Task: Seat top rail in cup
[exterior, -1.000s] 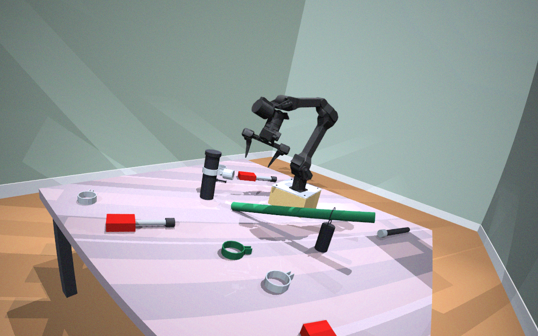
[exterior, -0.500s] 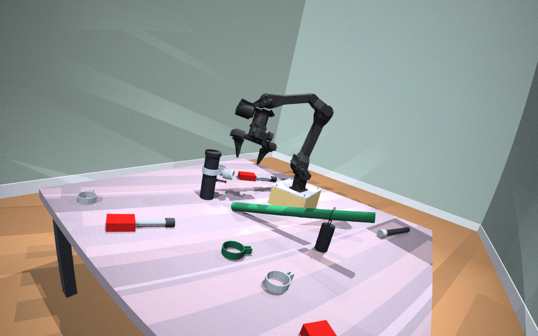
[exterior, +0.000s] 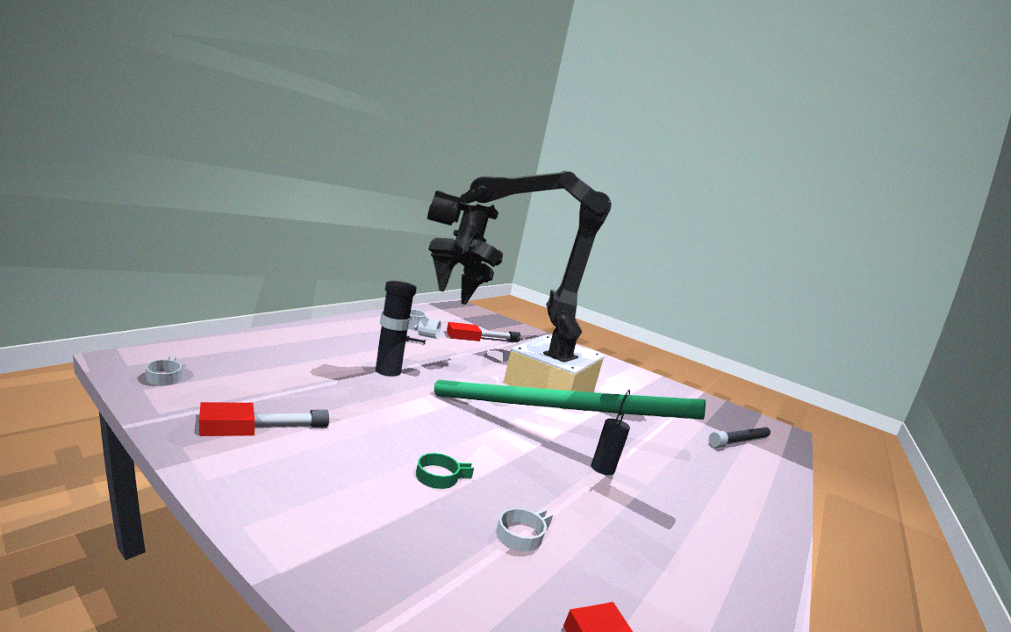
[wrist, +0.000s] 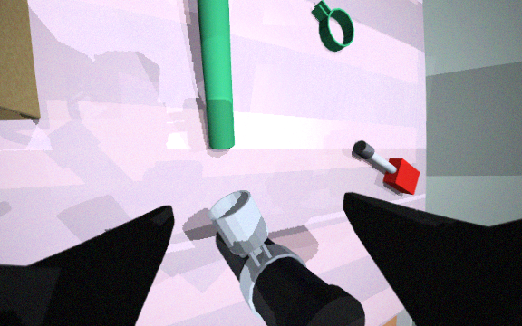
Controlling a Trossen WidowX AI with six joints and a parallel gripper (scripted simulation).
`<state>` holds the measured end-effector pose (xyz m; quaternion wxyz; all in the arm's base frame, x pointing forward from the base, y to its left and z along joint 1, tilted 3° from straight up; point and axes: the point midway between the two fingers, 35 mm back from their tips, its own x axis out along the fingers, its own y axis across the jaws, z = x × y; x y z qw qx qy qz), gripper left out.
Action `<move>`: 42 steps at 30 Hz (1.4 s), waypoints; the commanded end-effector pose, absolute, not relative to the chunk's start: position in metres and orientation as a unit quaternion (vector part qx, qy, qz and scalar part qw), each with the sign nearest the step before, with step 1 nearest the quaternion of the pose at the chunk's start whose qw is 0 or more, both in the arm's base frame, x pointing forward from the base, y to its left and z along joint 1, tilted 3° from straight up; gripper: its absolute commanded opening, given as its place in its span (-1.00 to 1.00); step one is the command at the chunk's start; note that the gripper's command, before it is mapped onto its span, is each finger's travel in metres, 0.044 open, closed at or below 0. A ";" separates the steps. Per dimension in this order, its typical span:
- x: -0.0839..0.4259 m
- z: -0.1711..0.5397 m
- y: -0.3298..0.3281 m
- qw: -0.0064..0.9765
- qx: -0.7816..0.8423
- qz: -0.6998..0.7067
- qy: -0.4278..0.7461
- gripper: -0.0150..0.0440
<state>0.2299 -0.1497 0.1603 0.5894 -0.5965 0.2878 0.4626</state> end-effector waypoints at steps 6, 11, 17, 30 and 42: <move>0.227 0.171 -0.182 0.481 -0.712 0.482 0.170 1.00; 0.227 0.171 -0.182 0.481 -0.712 0.482 0.170 1.00; 0.228 0.161 -0.183 0.482 -0.711 0.482 0.172 1.00; 0.231 0.109 -0.184 0.481 -0.712 0.482 0.170 1.00; 0.241 0.094 -0.182 0.481 -0.712 0.482 0.170 1.00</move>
